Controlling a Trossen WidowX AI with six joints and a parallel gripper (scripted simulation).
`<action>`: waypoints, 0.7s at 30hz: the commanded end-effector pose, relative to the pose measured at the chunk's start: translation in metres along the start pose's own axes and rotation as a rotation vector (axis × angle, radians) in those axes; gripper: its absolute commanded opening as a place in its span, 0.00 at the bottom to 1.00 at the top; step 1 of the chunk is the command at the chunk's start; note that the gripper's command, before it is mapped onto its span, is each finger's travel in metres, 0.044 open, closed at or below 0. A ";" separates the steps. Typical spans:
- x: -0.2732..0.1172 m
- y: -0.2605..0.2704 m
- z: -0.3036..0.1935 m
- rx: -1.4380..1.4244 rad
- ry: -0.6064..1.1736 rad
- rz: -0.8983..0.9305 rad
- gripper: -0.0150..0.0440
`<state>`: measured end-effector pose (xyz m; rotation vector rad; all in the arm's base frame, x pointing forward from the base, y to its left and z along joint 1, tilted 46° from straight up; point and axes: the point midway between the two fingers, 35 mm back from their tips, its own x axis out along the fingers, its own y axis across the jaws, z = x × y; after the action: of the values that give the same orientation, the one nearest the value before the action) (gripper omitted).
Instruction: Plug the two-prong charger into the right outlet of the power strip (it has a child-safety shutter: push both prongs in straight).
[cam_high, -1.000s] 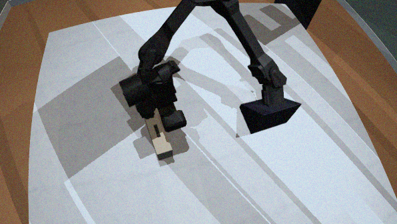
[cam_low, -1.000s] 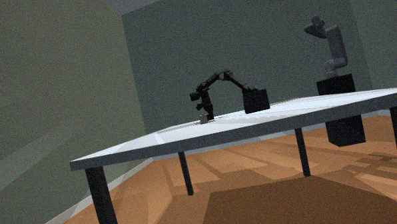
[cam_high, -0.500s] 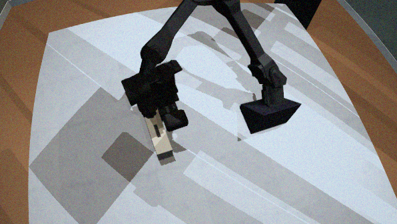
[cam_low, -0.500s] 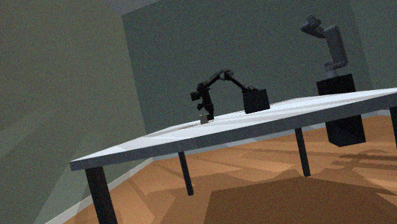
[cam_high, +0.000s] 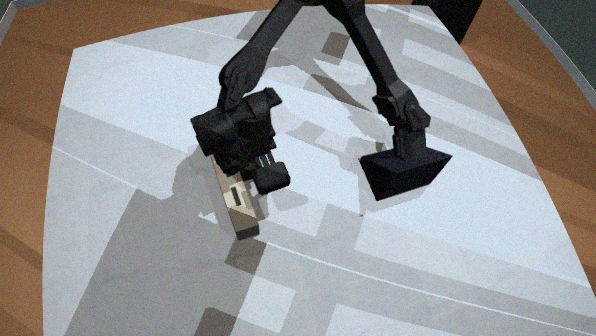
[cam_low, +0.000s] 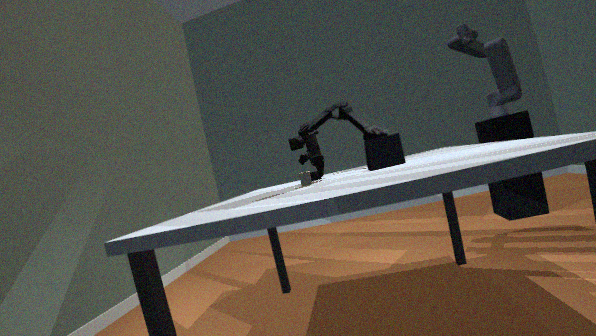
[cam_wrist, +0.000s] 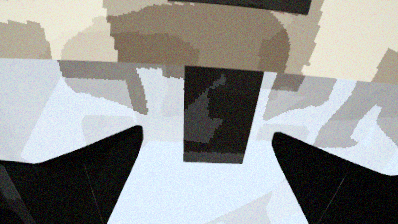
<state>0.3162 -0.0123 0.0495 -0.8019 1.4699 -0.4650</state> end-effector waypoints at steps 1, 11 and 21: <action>0.000 0.000 -0.005 0.005 -0.002 0.001 1.00; 0.001 0.000 -0.016 0.005 -0.001 0.001 1.00; 0.002 0.000 -0.027 0.004 -0.001 0.001 1.00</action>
<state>0.2936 -0.0179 0.0503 -0.8035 1.4706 -0.4656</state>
